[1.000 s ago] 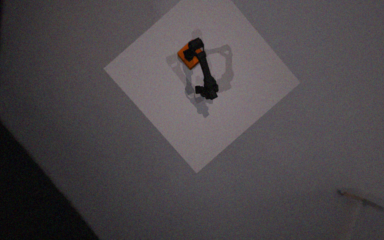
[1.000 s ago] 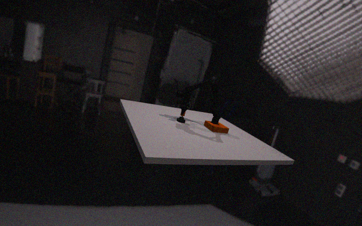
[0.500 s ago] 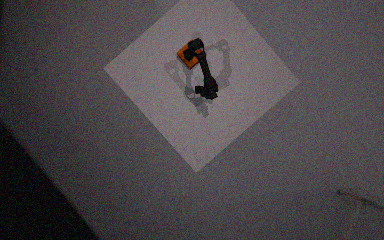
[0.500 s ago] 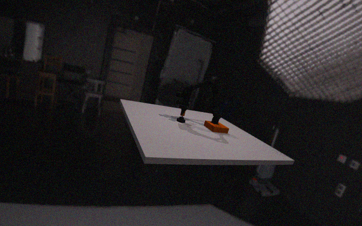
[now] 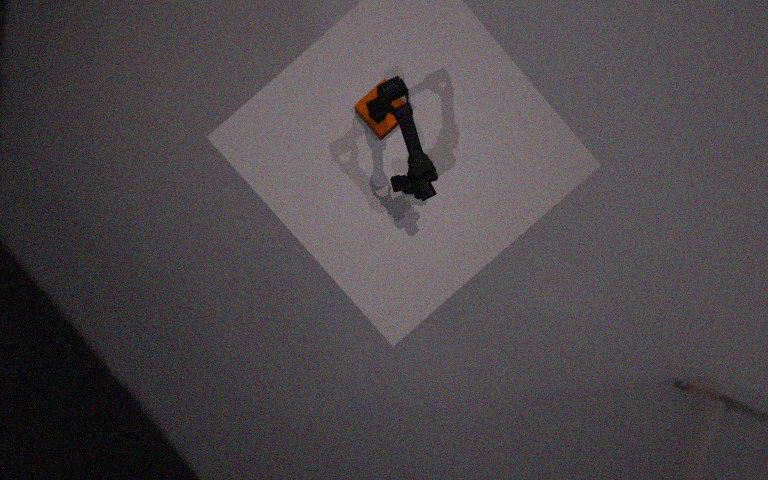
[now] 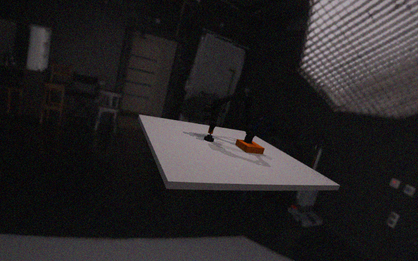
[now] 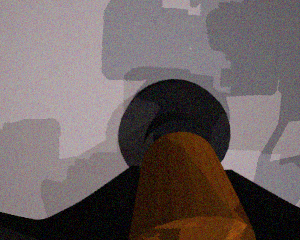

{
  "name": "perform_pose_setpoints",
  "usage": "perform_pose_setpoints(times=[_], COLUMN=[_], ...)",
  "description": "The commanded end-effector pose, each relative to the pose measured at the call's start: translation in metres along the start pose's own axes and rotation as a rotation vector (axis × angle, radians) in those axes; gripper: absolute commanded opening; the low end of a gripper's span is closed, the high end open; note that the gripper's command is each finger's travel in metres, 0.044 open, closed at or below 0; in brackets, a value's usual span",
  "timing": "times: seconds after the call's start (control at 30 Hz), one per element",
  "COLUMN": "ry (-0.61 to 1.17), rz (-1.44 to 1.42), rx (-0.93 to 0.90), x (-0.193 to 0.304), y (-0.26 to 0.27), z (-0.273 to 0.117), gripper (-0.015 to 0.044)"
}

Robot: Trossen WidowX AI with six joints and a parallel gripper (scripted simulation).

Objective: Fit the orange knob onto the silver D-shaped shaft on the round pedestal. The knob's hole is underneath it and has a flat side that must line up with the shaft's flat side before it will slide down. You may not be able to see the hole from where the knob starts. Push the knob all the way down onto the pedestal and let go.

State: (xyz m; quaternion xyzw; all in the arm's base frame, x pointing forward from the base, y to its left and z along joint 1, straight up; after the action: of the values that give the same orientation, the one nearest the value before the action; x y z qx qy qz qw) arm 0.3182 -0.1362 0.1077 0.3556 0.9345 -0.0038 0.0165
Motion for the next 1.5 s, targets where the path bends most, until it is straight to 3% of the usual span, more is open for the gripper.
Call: perform_pose_setpoints(times=[0.0, 1.47], ry=[-0.003, -0.003], rz=[-0.012, -0.021], rx=[0.001, 0.001], x=[0.0003, -0.0004], y=[-0.0001, -0.0003], z=[0.001, -0.0014], gripper=[0.0, 0.0])
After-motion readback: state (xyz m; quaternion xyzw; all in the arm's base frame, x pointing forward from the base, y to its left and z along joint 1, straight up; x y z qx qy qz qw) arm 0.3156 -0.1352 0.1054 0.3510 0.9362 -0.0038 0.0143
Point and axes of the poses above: the point midway between the two fingers, 35 mm back from their tips, its own z axis out along the fingers, its own y axis across the jaws, x = y × z, the point moved 4 cm from there along -z, back along the fingers, and after that the axes turned 9 degrees about z, right-handed, at the moved point
